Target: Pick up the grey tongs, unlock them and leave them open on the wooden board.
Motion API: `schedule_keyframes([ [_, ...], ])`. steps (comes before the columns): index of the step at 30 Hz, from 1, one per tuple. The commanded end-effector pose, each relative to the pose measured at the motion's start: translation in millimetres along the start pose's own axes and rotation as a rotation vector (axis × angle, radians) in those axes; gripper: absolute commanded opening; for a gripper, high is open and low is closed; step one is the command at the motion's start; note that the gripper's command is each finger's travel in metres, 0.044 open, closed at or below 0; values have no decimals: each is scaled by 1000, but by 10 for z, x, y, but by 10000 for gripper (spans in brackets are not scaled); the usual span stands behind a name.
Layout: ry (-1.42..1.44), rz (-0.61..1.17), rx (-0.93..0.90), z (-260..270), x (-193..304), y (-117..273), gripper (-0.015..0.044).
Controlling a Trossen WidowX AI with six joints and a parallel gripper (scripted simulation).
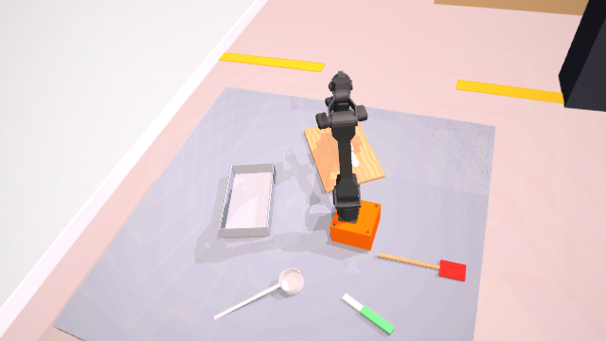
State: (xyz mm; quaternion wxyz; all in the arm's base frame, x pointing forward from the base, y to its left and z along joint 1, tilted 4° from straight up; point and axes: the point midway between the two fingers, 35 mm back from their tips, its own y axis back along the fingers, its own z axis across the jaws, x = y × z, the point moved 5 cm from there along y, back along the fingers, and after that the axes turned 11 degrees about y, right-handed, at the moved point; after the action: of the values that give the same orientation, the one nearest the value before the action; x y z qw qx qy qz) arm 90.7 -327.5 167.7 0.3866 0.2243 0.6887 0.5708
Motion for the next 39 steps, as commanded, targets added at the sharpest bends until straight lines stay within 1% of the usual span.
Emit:
schedule_keyframes([
  [1, 23, 76, -3, 5, -40, -29, -150],
  [8, 47, 183, -13, 25, -61, -82, -150],
  [19, 47, 183, -13, 24, -60, -109, -150],
  [39, 46, 182, -13, 17, -24, -434, -150],
])
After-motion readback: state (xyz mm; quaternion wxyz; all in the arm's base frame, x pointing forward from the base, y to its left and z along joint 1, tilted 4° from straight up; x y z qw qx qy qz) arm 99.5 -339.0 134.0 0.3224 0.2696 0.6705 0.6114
